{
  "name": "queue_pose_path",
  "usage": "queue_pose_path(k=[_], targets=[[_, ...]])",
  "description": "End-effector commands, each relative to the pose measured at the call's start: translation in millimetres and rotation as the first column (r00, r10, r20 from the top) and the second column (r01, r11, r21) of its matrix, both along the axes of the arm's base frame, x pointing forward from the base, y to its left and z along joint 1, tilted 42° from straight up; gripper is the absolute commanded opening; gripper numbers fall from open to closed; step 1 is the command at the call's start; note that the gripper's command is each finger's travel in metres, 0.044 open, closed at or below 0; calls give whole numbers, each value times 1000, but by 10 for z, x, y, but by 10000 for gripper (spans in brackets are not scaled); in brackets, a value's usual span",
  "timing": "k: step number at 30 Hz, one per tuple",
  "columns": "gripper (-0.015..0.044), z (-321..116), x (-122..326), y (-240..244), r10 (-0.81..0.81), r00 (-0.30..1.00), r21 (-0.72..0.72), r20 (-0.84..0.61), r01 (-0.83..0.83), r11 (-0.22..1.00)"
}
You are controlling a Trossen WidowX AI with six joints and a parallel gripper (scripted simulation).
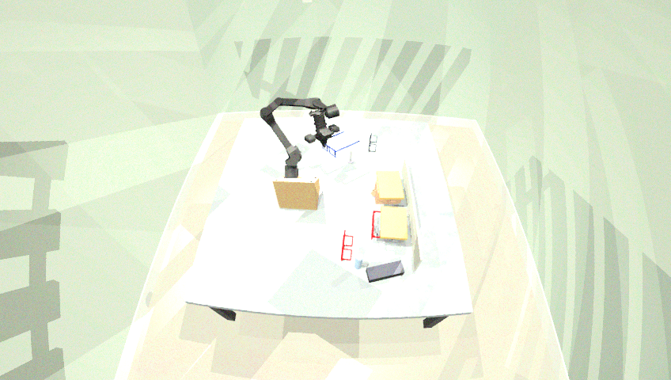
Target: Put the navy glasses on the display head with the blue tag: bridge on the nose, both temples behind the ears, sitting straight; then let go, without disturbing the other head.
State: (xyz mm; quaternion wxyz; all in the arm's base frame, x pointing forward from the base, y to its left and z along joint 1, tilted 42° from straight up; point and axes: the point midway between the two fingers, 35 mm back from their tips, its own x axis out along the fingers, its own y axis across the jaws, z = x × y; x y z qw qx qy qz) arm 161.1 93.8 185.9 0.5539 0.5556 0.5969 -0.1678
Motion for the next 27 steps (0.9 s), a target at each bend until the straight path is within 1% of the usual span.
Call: queue_pose_path(k=[1,7,14,20,27], targets=[[0,8,-76,-56,-122,992,-13,-20,122,993],[0,29,-163,-134,-293,955,-19,-39,293,956],[0,55,-256,-236,-485,873,-4,-52,486,874],[0,79,-329,-332,-633,771,27,-66,636,771],[0,107,-408,-452,-777,622,85,-94,783,617]])
